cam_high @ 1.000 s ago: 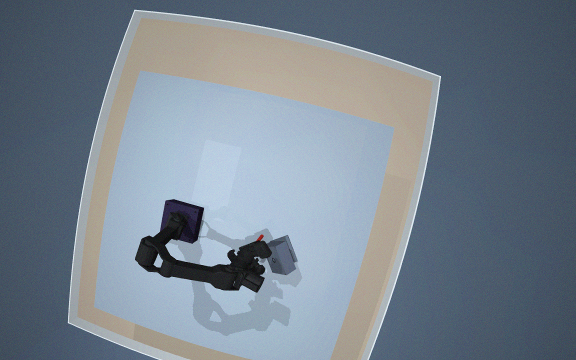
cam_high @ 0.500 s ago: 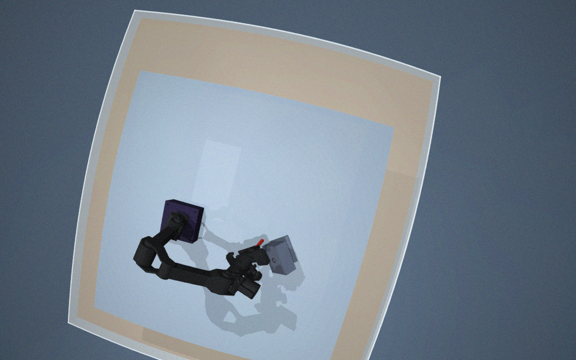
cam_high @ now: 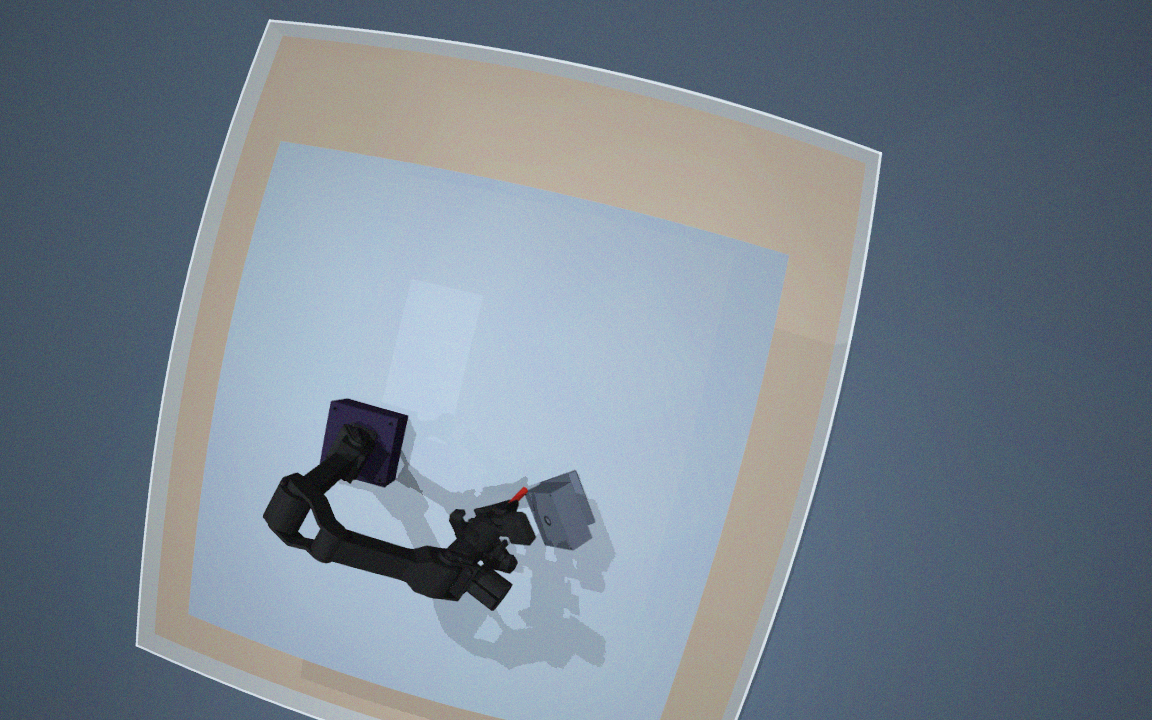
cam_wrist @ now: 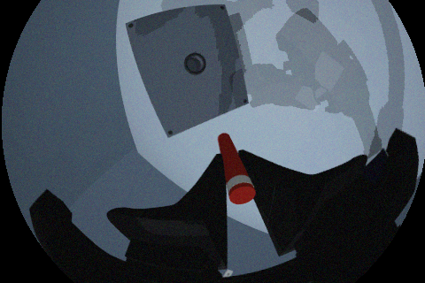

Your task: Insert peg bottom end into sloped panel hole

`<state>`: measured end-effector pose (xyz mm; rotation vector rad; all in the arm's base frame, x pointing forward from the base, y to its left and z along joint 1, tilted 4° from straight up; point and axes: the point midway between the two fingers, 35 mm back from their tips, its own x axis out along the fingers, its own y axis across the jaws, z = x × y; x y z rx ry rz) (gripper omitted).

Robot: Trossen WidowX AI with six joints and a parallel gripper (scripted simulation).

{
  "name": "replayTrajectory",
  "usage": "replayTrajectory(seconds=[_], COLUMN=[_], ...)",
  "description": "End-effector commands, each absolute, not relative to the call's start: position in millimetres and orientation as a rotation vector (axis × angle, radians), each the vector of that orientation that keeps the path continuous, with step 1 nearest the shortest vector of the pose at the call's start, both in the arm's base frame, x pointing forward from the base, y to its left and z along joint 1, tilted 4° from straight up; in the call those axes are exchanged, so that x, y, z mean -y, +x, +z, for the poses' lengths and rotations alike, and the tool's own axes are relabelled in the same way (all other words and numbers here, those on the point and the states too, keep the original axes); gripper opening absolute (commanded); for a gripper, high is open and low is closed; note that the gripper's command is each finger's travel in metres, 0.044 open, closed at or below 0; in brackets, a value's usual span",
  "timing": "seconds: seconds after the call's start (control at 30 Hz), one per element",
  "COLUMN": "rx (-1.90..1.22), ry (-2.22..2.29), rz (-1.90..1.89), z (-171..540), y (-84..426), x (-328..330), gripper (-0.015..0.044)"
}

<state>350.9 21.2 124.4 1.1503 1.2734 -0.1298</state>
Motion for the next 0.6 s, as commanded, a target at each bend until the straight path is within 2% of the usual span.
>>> replayTrajectory(seconds=[0.0,0.57], rx=[-1.263,-1.204], ry=[1.180,1.301], rz=[-0.132,-0.144], z=[125.5,130.6], y=[351.3,352.5], x=[-17.5,4.1], gripper=[0.0000,0.0000])
